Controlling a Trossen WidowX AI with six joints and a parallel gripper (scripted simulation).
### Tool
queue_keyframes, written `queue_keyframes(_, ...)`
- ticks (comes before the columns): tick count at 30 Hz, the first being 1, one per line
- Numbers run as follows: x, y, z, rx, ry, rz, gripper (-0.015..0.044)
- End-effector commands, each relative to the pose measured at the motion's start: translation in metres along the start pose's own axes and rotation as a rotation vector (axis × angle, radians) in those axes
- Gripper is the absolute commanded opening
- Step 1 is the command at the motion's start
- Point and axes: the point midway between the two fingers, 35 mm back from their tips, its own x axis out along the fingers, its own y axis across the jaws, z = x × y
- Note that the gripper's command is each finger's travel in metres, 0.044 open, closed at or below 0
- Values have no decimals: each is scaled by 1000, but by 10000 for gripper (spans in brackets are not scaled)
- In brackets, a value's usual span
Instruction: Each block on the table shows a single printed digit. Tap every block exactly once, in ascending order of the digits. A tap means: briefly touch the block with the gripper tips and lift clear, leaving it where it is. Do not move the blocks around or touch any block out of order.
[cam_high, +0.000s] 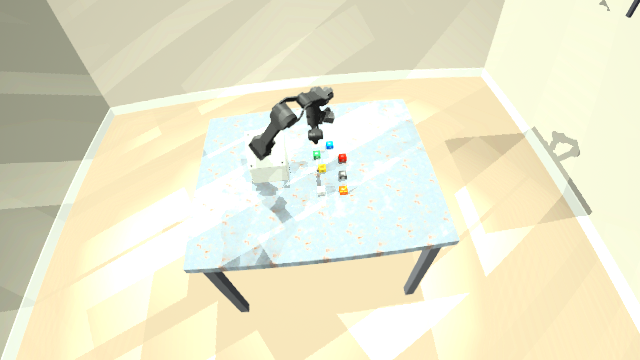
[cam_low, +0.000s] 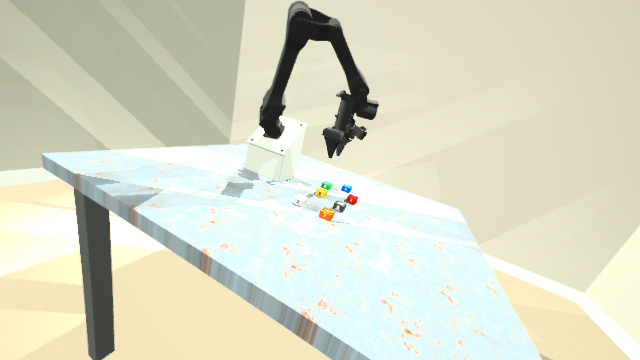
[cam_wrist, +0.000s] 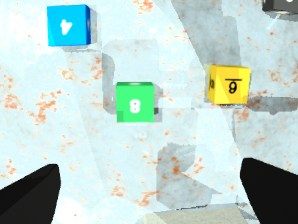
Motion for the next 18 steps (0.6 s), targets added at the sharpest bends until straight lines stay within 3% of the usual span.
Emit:
queue_keyframes(1,0,1,0,6,1,3,400)
queue_keyframes(11,-2,52,64,9,-2,6,400)
queue_keyframes(18,-1,56,69,9,-2,6,400)
